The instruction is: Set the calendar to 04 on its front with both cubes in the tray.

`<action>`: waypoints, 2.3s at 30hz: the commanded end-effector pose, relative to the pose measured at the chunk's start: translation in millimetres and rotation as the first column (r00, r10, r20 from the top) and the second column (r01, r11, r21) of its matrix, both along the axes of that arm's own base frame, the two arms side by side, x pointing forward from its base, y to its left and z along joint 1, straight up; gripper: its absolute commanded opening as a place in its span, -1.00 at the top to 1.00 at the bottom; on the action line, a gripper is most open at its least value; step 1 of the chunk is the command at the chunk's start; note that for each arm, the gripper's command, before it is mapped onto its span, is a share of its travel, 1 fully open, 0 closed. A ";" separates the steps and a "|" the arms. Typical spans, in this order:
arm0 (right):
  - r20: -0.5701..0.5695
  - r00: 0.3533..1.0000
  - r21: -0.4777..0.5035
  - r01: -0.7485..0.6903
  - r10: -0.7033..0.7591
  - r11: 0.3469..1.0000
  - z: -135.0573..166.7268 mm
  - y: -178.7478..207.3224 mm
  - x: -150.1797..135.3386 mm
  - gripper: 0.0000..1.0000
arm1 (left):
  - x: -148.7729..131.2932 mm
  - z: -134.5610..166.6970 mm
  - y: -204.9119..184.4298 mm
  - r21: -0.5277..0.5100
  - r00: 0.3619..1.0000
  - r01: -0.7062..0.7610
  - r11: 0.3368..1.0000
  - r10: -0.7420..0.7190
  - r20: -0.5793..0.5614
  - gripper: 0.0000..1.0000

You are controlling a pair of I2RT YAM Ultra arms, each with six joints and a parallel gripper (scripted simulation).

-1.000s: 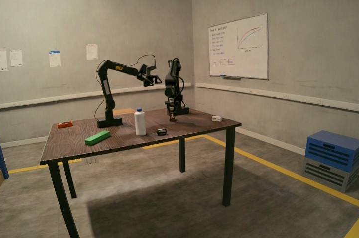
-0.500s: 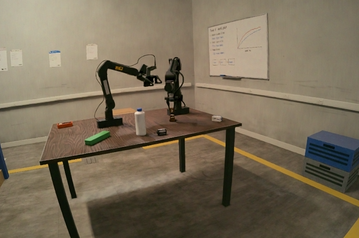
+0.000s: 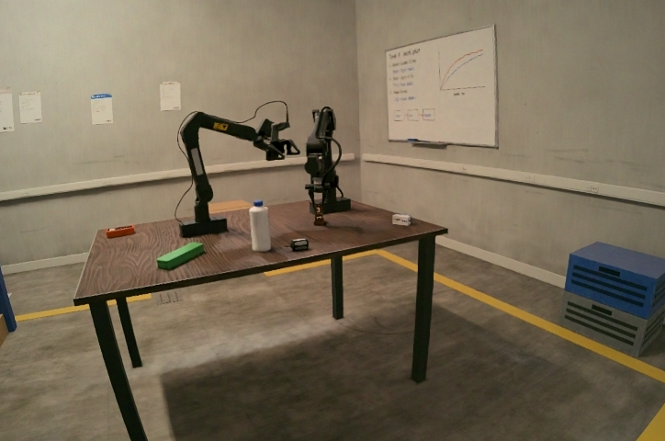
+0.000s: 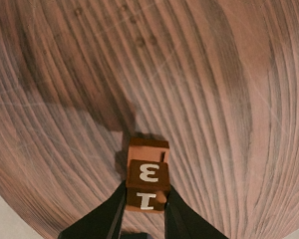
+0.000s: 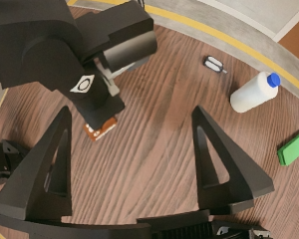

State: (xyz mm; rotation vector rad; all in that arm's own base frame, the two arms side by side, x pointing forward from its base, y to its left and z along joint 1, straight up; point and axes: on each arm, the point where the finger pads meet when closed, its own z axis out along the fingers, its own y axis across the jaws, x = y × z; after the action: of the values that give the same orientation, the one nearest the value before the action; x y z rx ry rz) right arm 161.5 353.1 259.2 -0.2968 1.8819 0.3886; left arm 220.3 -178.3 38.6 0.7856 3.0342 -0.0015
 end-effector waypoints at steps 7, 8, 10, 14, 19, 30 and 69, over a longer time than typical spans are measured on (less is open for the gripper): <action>0.011 1.000 0.040 0.021 -0.022 0.999 14.7 -0.3 1.7 -1.00 | -4.1 -18.9 -1.0 0.012 1.000 0.006 1.000 -0.006 -0.014 0.48; 0.011 1.000 0.040 0.021 -0.022 0.999 14.7 -0.3 1.7 -1.00 | -4.6 -19.0 -0.6 0.013 1.000 0.006 1.000 -0.006 -0.016 0.48; 0.011 1.000 0.040 0.021 -0.022 0.999 14.7 -0.3 1.7 -1.00 | -2.3 -17.2 -2.5 0.008 1.000 0.006 1.000 -0.006 -0.010 0.48; 0.011 1.000 0.040 0.021 -0.022 0.999 14.7 -0.3 1.7 -1.00 | 2.9 -21.0 -7.8 -0.008 1.000 -0.002 1.000 0.002 0.018 0.48; 0.011 1.000 0.040 0.021 -0.022 0.999 14.7 -0.3 1.7 -1.00 | -12.1 -24.5 2.5 0.005 1.000 0.009 1.000 -0.009 0.005 0.48; 0.011 1.000 0.040 0.021 -0.022 0.999 14.7 -0.3 1.7 -1.00 | -10.1 -27.9 3.0 0.005 1.000 0.003 1.000 -0.003 0.001 0.48; -0.010 0.999 0.102 -0.035 0.037 0.994 32.8 9.8 2.8 -1.00 | -12.5 -41.8 5.1 0.007 1.000 0.002 1.000 -0.002 -0.002 -0.11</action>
State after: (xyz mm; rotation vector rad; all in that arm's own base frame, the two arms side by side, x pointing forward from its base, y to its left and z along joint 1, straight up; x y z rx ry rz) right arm 160.8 355.2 258.6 -0.3079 1.8876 0.3982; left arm 203.9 -169.7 -5.6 0.7917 3.0498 0.0131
